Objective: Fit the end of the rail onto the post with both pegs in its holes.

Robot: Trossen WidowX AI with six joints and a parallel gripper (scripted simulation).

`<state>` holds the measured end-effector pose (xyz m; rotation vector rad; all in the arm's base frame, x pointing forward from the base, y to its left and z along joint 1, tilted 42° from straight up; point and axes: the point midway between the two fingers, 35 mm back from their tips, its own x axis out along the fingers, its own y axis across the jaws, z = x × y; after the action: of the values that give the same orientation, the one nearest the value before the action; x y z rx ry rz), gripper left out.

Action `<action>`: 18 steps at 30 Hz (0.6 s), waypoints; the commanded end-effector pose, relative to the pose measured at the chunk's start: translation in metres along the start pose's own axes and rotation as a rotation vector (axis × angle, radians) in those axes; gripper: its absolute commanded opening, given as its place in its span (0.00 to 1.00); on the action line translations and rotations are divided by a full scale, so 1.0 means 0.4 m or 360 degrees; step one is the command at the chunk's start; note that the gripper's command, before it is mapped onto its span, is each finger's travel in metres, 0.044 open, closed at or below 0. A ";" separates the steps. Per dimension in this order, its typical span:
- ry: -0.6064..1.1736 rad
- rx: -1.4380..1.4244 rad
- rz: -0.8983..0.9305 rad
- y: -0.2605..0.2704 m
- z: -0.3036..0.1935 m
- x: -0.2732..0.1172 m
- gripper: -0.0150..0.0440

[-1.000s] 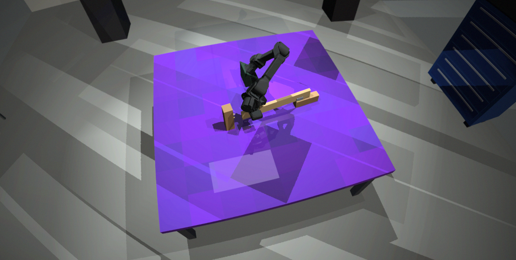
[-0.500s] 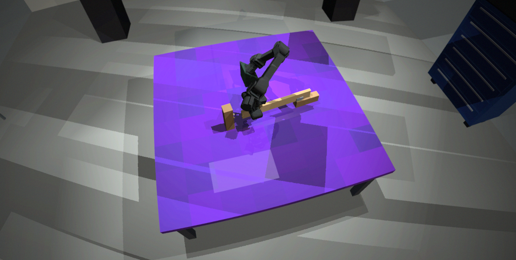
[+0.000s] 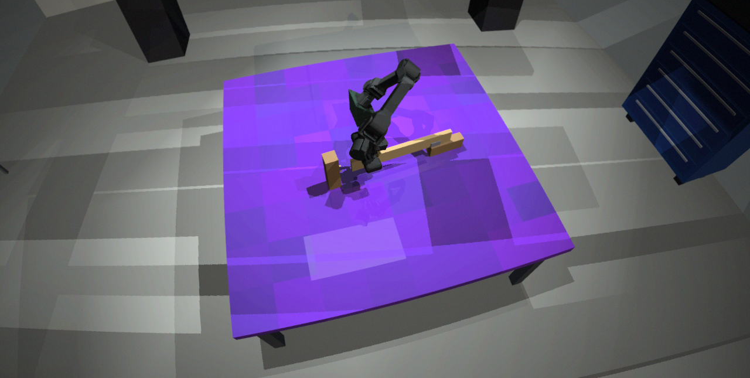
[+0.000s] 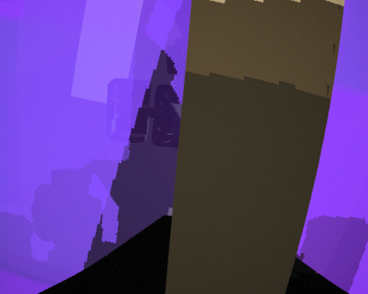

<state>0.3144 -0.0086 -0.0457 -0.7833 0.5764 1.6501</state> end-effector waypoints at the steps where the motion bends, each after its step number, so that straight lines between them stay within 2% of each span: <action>1: 0.0001 -0.0002 -0.0013 -0.002 -0.004 -0.013 0.25; 18: 0.0001 -0.0002 -0.0013 -0.002 -0.004 -0.005 0.25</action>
<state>0.3151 -0.0107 -0.0440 -0.7841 0.5716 1.6470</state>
